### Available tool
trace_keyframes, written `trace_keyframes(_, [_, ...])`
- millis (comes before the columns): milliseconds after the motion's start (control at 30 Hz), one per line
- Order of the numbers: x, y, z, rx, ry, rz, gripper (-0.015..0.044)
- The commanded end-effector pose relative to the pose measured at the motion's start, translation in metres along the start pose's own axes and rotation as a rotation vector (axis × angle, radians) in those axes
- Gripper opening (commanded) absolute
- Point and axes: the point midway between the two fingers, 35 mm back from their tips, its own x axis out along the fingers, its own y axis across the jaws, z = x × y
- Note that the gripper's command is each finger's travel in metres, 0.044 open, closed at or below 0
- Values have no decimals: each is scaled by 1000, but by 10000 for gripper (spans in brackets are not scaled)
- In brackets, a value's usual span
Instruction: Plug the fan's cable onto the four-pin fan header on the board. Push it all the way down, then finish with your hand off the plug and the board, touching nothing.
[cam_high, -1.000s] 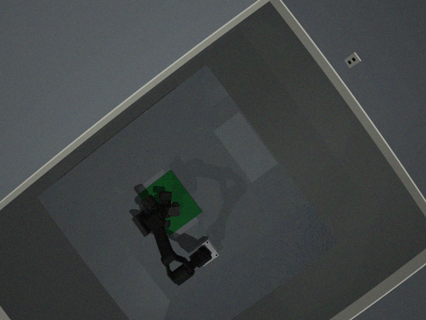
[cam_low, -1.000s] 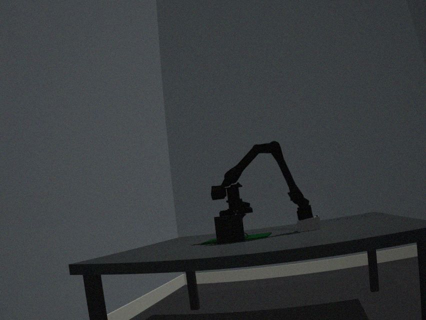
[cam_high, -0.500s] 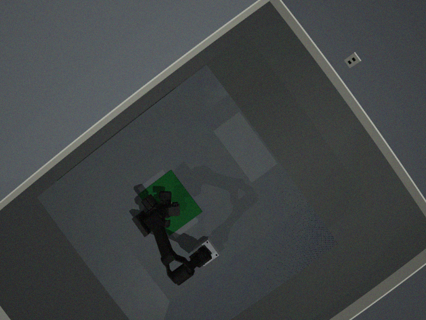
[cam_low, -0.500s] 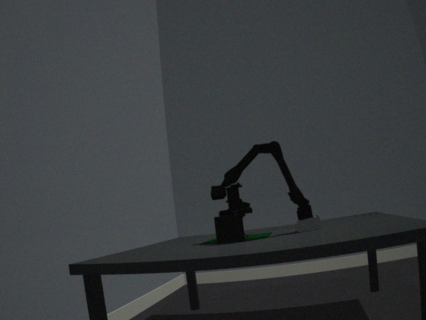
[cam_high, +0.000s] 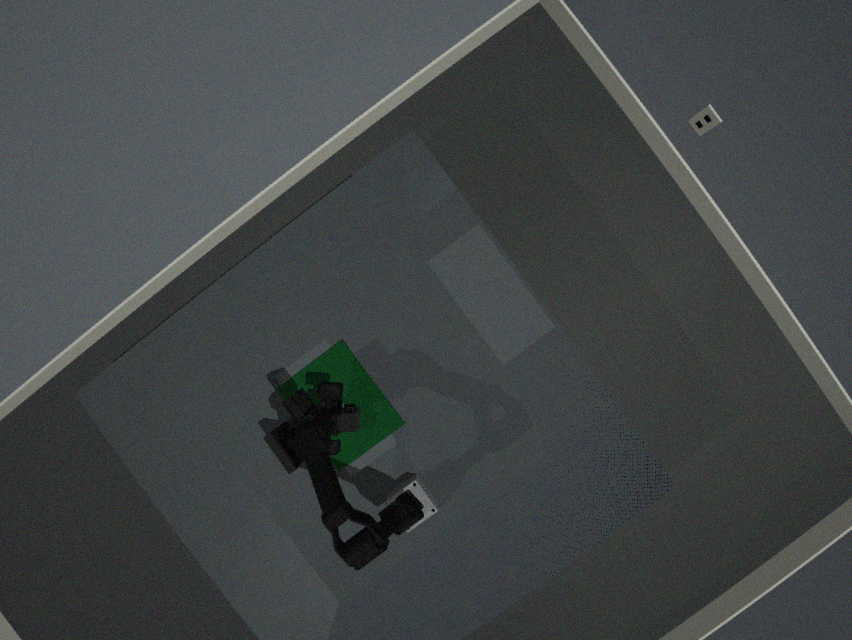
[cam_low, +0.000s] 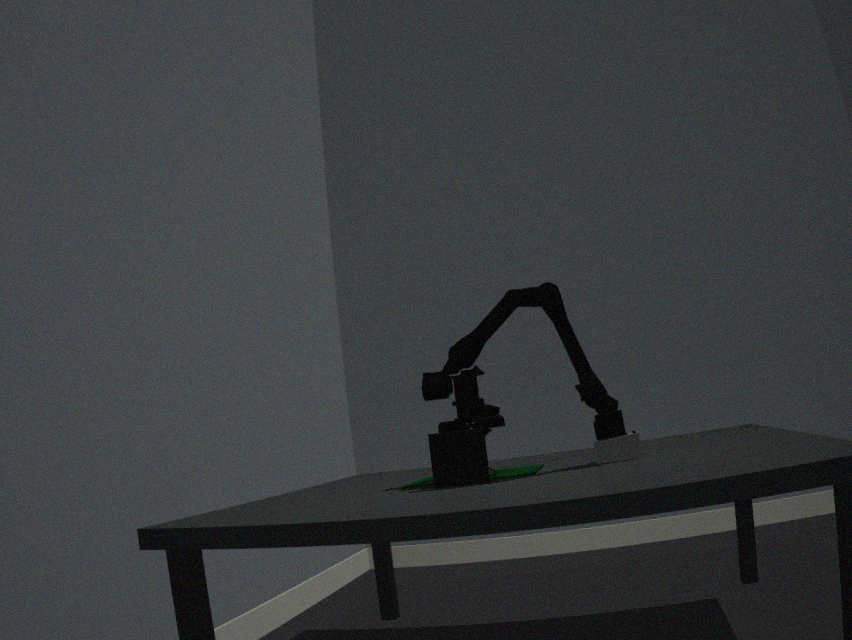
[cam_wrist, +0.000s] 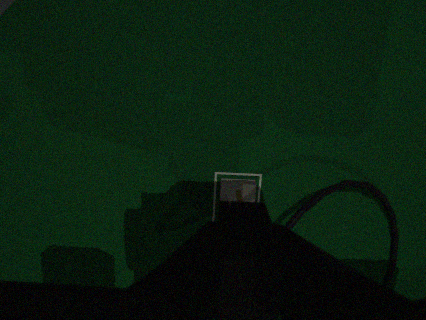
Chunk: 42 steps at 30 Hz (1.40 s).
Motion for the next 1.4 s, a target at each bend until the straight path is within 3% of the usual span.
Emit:
trace_keyframes(0, [1, 0, 0, -3, -2, 3, 0])
trace_keyframes(1367, [18, 0, 1, -2, -2, 2, 0])
